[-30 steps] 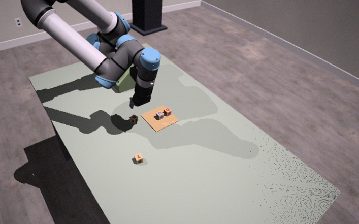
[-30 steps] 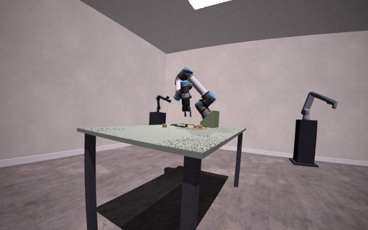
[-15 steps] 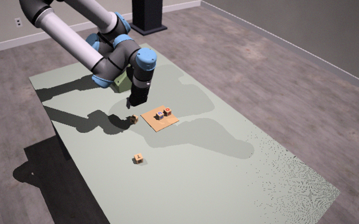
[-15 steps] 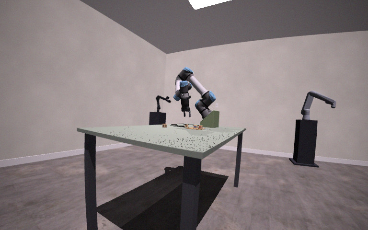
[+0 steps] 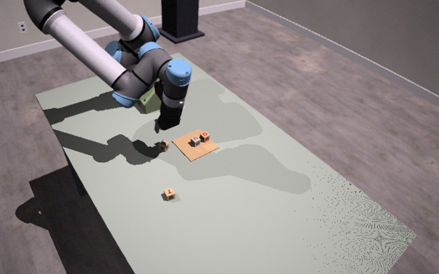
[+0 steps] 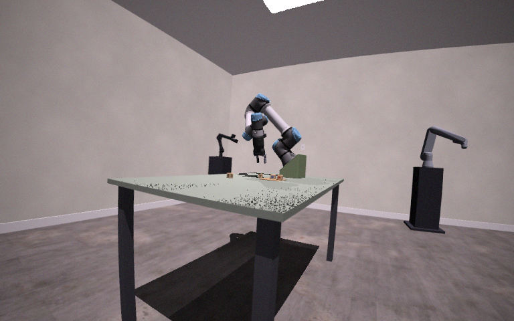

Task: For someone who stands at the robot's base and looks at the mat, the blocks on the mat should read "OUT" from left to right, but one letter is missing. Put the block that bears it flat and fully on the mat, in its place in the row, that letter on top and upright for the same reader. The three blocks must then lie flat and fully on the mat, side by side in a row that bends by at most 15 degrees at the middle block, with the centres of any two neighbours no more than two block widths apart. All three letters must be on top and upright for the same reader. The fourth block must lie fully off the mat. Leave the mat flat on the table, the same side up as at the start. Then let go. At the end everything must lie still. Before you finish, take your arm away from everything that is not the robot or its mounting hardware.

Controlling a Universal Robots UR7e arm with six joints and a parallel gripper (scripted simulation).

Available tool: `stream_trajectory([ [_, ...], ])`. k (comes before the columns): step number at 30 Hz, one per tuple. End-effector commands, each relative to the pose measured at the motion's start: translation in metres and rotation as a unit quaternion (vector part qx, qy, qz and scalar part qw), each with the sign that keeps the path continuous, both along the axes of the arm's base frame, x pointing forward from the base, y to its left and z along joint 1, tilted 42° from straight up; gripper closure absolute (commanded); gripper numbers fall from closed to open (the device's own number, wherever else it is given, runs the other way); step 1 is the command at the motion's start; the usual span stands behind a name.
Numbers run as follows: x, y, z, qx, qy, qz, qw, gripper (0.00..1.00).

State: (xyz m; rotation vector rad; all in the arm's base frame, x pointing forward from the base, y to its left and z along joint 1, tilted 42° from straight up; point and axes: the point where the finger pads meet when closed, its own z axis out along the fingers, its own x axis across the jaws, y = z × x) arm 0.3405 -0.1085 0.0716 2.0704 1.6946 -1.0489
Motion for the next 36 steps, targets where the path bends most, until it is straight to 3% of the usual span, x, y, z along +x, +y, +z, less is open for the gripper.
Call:
stream_trajectory([
  [1, 0.000, 0.000, 0.000, 0.000, 0.000, 0.000, 1.000, 0.00],
  [23, 0.003, -0.001, 0.001, 0.000, -0.001, 0.000, 1.000, 0.00],
  [29, 0.026, -0.010, 0.008, 0.000, -0.001, 0.000, 1.000, 0.00],
  [31, 0.026, -0.010, 0.008, 0.000, -0.001, 0.000, 1.000, 0.00],
  [36, 0.064, -0.025, 0.019, 0.001, -0.001, 0.000, 1.000, 0.00],
])
